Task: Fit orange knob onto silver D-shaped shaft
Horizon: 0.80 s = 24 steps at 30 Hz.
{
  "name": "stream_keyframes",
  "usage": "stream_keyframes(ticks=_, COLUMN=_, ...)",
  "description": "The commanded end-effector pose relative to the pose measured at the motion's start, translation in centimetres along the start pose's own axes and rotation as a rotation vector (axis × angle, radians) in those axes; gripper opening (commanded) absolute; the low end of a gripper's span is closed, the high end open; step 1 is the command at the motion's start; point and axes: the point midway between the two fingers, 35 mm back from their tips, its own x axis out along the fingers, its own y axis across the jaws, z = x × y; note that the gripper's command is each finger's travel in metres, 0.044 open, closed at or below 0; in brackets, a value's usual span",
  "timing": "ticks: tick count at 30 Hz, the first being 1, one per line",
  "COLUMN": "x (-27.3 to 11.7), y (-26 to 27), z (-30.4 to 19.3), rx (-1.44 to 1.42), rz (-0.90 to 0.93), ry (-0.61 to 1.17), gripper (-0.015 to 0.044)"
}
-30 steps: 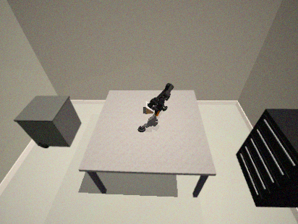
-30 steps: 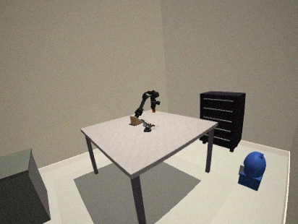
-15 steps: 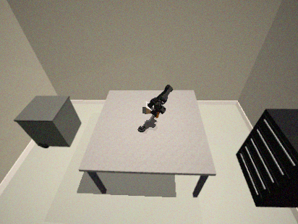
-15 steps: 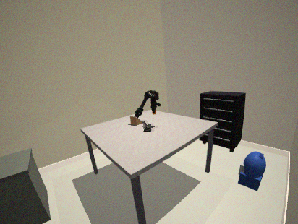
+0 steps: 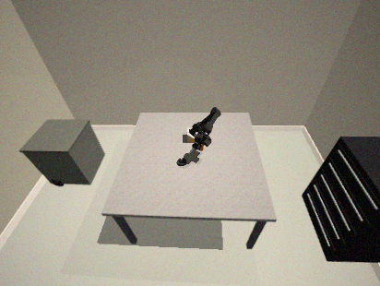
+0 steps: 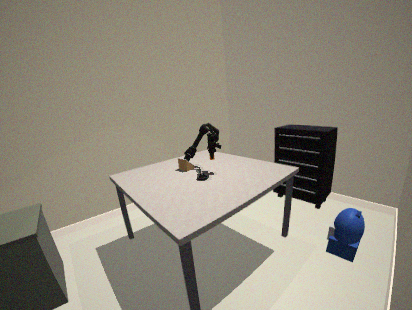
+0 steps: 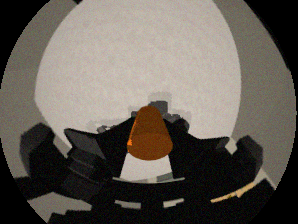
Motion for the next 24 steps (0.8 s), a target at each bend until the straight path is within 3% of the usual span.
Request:
stream_keyframes(ticks=1, x=2.0, y=-0.2, z=0.0, rx=0.011, rz=0.015, ry=-0.003, gripper=0.0)
stream_keyframes(ticks=19, x=11.5, y=-0.5, z=0.5, rx=0.007, rz=0.051, ry=-0.012, gripper=0.0)
stream_keyframes(ticks=24, x=11.8, y=-0.4, z=0.5, rx=0.007, rz=0.053, ry=-0.012, gripper=0.0)
